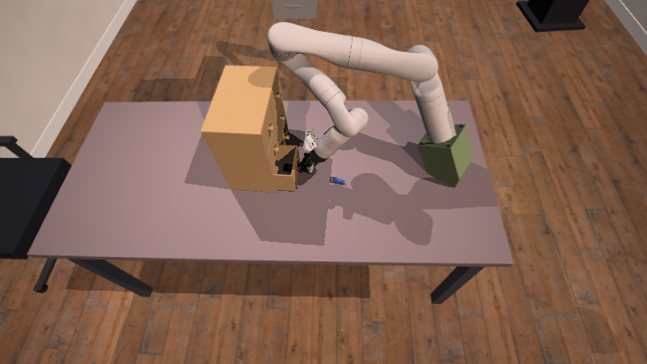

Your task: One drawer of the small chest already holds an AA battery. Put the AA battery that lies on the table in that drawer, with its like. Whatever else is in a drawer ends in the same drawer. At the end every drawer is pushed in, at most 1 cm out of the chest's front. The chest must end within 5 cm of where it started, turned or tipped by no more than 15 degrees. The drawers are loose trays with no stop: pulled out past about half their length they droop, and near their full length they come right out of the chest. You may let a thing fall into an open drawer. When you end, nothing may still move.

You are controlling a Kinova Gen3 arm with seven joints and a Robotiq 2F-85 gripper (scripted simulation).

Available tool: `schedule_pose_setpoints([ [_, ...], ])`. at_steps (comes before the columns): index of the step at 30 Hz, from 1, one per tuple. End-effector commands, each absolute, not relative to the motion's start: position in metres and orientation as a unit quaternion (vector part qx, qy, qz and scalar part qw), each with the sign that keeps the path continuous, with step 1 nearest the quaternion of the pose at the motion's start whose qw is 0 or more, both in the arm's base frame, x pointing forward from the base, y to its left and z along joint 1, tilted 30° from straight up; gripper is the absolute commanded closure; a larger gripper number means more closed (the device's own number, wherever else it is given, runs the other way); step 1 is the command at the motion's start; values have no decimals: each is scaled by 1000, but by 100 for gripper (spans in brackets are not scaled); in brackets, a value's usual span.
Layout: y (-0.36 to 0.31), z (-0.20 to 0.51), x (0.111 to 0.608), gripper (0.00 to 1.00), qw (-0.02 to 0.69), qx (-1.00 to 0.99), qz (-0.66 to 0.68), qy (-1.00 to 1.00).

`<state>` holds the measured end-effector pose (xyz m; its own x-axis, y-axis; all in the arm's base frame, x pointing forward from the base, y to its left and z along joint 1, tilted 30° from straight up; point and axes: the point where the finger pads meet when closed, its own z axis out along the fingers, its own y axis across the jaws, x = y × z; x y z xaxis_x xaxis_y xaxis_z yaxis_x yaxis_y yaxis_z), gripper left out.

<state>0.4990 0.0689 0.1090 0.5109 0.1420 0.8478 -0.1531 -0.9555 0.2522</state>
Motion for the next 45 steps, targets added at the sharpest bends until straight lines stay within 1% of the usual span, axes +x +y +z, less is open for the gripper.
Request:
schedule_pose_setpoints([
  [1, 69, 109, 499, 87, 149, 856, 494, -3],
  [4, 69, 109, 499, 87, 149, 856, 494, -3],
  [5, 69, 109, 499, 83, 149, 856, 494, -3],
  [6, 69, 109, 499, 83, 149, 856, 494, -3],
  [7, 69, 109, 499, 79, 149, 856, 494, -3],
  [8, 69, 109, 499, 79, 149, 856, 494, -3],
  [9, 69, 109, 499, 75, 149, 856, 494, -3],
  [10, 69, 109, 499, 75, 149, 856, 494, -3],
  [11, 69, 109, 499, 71, 149, 856, 494, -3],
  [12, 69, 109, 499, 71, 149, 856, 494, -3],
  [13, 69, 109, 499, 67, 149, 856, 494, -3],
  [23, 69, 108, 497, 67, 149, 856, 494, -3],
  [33, 71, 91, 461, 67, 149, 856, 494, -3],
  [45, 71, 88, 453, 67, 149, 856, 494, -3],
])
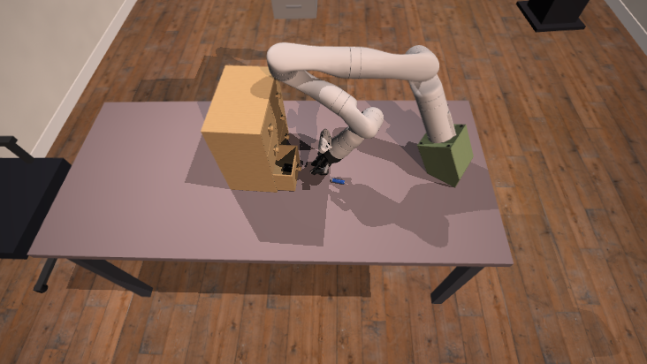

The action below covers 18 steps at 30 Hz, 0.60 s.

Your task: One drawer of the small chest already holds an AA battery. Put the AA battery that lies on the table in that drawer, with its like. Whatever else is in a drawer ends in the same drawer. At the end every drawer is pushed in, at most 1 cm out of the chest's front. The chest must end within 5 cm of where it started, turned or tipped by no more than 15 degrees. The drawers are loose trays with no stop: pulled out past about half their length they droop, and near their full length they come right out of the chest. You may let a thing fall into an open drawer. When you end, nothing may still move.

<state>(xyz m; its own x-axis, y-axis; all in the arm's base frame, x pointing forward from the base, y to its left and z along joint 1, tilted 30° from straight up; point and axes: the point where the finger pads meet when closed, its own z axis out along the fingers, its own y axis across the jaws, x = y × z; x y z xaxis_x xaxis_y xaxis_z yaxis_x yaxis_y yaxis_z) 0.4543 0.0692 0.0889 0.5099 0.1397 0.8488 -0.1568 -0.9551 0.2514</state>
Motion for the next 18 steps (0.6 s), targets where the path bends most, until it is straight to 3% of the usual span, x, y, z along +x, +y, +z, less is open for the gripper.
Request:
schedule_pose_setpoints([
  [1, 71, 88, 453, 67, 149, 856, 494, -3],
  [18, 79, 107, 433, 67, 149, 856, 494, -3],
])
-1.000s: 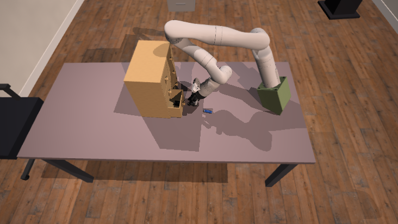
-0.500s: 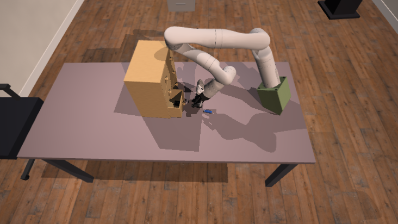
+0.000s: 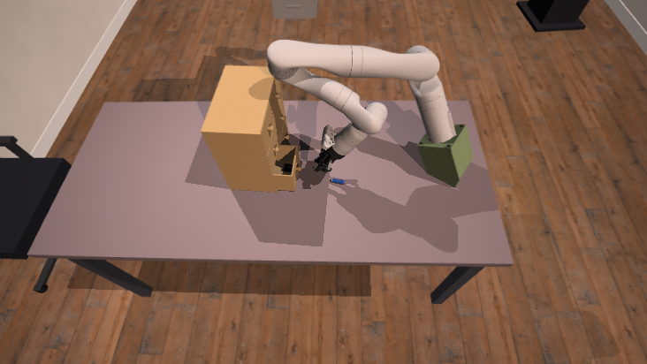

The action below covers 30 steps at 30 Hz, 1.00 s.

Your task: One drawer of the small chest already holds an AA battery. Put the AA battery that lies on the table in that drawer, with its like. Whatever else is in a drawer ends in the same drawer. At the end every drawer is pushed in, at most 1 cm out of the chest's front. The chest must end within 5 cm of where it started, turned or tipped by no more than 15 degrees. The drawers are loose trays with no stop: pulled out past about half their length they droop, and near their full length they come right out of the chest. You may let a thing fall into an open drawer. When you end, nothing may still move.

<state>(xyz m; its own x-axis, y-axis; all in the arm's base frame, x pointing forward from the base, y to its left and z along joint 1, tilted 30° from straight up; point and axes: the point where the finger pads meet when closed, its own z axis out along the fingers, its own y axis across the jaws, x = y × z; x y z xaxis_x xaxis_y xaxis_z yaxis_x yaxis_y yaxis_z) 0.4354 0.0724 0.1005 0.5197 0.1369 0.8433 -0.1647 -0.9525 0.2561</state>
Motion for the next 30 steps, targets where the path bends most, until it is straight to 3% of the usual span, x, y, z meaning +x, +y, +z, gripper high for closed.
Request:
schedule_pose_setpoints([
  [1, 80, 110, 430, 67, 149, 856, 494, -3],
  [30, 105, 166, 370, 67, 159, 856, 492, -13],
])
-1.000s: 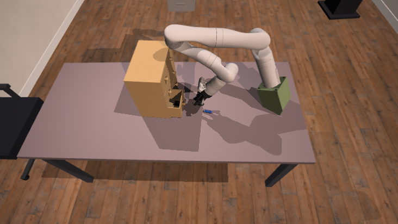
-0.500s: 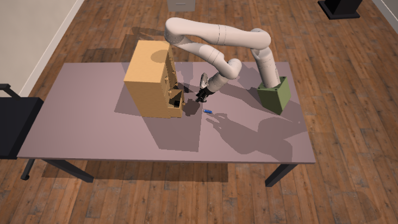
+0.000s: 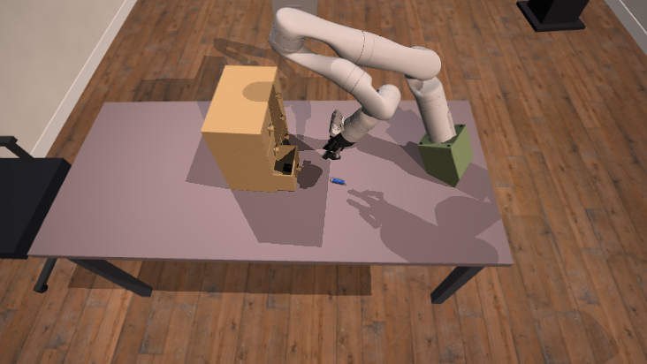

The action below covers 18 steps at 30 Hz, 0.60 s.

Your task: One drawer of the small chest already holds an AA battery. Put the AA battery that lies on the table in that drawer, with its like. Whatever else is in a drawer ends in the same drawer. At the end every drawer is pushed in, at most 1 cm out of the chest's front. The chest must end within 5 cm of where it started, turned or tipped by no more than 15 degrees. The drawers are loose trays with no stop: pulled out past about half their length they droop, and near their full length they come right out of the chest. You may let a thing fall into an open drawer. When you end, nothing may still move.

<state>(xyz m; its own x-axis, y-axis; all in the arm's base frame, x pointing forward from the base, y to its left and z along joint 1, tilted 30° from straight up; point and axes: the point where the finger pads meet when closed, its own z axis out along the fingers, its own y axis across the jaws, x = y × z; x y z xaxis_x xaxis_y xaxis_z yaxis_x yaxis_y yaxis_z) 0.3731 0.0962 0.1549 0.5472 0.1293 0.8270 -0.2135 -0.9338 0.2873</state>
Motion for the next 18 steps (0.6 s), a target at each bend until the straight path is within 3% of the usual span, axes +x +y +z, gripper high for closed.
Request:
schedule_pose_setpoints([
  [1, 106, 168, 369, 67, 159, 856, 492, -13],
  [18, 111, 179, 356, 67, 157, 855, 494, -15],
])
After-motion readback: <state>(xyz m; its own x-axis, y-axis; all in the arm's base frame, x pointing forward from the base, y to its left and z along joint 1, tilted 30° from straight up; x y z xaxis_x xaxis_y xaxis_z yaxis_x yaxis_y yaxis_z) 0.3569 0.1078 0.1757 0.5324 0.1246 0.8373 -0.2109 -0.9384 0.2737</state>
